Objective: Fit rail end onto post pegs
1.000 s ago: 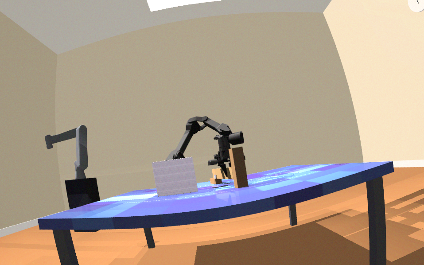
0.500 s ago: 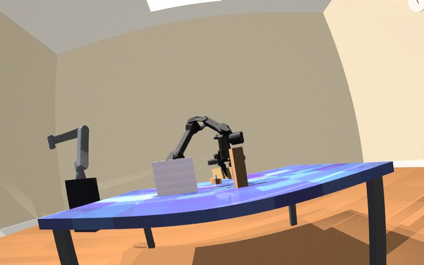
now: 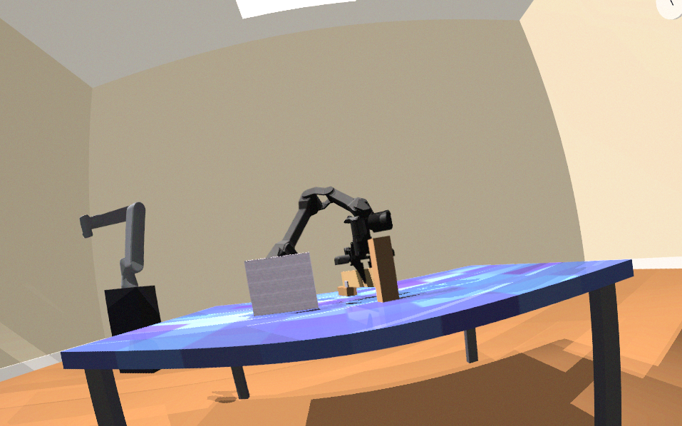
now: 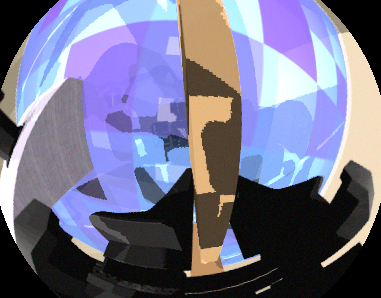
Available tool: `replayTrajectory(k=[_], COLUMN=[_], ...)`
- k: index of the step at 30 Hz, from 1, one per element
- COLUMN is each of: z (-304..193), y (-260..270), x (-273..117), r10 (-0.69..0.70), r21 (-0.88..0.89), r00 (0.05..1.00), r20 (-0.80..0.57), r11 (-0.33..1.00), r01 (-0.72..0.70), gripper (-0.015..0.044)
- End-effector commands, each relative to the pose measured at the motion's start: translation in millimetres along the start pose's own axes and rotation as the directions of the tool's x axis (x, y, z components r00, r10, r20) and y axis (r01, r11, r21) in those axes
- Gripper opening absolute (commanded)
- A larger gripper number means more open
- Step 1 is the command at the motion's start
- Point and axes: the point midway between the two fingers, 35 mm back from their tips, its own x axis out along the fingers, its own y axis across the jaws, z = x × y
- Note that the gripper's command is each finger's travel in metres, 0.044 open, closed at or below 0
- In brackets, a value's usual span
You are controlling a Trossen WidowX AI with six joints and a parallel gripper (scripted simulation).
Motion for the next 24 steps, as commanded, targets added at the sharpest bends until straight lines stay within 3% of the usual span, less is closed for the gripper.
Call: replayTrajectory(k=[1, 24], z=[-3.5, -10.0], y=[-1.3, -0.3], x=[-3.1, -0.1], r10=[-0.010, -0.010], r21=[0.000, -0.001], r00=[1.000, 1.000], r20=[-0.004, -0.004], r11=[1.000, 1.000], r01=[0.010, 0.010], gripper=[0.0000, 0.0000])
